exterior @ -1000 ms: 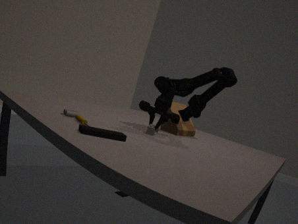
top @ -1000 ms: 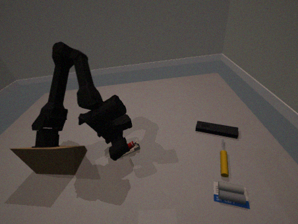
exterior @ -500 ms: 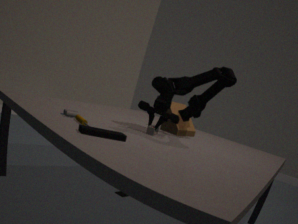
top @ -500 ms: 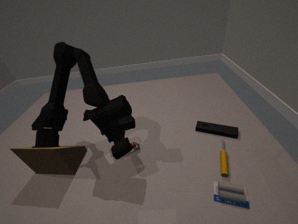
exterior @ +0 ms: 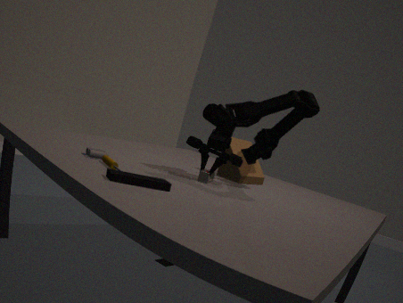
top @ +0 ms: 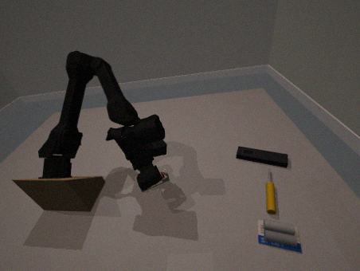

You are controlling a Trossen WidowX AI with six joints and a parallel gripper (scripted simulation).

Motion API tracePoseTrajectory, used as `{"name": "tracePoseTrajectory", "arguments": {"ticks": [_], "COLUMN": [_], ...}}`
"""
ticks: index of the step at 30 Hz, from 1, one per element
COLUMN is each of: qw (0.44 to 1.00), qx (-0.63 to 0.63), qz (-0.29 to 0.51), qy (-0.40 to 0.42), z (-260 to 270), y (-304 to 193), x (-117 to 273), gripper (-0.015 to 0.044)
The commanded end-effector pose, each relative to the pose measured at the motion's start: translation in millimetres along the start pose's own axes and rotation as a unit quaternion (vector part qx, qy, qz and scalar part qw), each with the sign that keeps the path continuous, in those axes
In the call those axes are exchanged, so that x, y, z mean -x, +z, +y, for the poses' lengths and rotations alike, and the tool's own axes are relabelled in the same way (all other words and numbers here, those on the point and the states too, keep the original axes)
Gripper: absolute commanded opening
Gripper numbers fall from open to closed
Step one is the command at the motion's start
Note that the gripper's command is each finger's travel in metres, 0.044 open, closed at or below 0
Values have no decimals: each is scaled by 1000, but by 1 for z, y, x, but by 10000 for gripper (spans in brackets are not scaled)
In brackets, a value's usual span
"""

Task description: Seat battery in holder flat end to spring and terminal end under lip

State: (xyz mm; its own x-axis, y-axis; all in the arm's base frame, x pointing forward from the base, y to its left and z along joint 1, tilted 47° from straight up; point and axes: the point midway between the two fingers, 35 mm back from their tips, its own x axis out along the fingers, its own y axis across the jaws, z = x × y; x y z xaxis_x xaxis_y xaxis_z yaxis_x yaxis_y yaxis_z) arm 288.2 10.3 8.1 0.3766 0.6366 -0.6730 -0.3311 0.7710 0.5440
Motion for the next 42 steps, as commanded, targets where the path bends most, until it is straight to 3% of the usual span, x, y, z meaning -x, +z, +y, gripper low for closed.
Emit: {"name": "tracePoseTrajectory", "arguments": {"ticks": [1, 42], "qw": [1000, 987], "qx": [-3, 9], "qz": [27, 160], "qy": [-2, -21], "z": [1, 9], "y": [-7, -2], "x": [-4, -4], "gripper": [72, 72]}}
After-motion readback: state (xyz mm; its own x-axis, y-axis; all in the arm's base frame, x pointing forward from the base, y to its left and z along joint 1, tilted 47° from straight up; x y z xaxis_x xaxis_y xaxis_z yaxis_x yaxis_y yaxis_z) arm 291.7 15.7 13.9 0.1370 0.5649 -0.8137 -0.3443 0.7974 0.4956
